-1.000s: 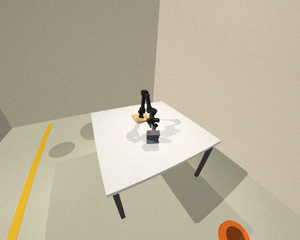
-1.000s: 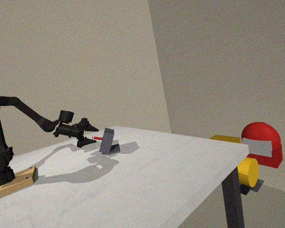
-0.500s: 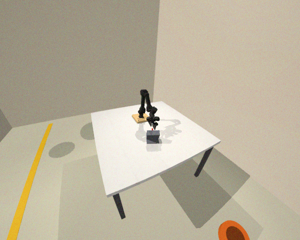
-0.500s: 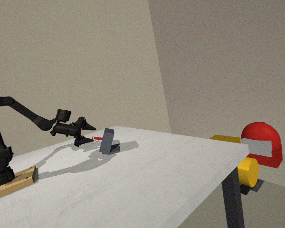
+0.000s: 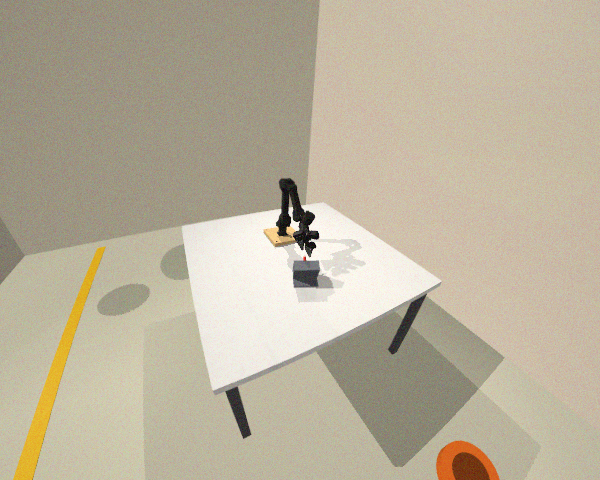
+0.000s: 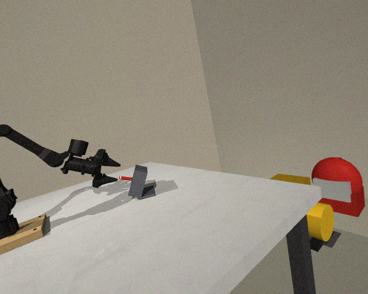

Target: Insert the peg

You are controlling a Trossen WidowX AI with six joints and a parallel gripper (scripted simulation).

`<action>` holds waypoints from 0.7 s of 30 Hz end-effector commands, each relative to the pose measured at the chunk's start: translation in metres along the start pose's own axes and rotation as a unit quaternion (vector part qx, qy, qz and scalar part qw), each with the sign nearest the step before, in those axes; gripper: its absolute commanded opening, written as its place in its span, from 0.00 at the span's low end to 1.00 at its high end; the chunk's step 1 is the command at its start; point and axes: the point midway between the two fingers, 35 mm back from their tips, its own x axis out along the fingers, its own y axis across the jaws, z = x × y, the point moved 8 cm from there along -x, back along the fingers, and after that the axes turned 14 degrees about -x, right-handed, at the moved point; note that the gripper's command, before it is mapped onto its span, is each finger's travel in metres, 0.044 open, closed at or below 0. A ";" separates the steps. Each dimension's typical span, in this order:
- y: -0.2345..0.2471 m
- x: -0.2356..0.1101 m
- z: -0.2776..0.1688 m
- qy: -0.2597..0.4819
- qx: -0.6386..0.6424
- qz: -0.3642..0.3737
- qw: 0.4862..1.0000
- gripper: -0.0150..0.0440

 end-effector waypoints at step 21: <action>0.000 -0.024 0.001 0.003 0.000 0.003 1.000 1.00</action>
